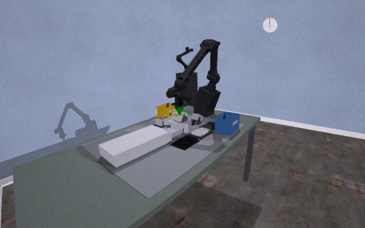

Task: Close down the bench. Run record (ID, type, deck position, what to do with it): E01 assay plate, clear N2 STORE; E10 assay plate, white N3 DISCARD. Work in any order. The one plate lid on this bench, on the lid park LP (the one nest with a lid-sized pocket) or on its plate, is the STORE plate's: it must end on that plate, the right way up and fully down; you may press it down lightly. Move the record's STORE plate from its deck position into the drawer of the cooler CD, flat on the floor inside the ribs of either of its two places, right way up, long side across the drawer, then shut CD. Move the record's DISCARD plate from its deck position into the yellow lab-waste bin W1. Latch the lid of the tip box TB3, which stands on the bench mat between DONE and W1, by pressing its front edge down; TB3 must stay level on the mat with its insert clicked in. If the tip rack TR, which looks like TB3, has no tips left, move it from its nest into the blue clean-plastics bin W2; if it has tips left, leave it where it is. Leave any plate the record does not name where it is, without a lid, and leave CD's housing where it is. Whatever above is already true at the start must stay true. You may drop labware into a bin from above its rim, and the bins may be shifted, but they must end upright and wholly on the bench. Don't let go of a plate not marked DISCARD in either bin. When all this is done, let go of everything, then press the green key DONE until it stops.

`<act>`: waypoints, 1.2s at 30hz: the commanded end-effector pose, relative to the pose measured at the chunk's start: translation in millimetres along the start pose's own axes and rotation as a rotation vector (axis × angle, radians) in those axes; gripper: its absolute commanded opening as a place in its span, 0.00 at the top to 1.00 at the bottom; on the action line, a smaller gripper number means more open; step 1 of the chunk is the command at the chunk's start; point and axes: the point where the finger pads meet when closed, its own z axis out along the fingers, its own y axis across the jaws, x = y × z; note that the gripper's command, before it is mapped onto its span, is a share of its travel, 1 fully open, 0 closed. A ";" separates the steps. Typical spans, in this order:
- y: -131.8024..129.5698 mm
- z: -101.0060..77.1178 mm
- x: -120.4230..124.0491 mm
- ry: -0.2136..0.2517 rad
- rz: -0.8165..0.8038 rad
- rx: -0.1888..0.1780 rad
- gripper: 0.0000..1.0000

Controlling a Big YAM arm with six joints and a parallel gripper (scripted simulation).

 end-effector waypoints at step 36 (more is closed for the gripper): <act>35.7 -5.3 -3.4 -0.002 -0.010 0.038 1.00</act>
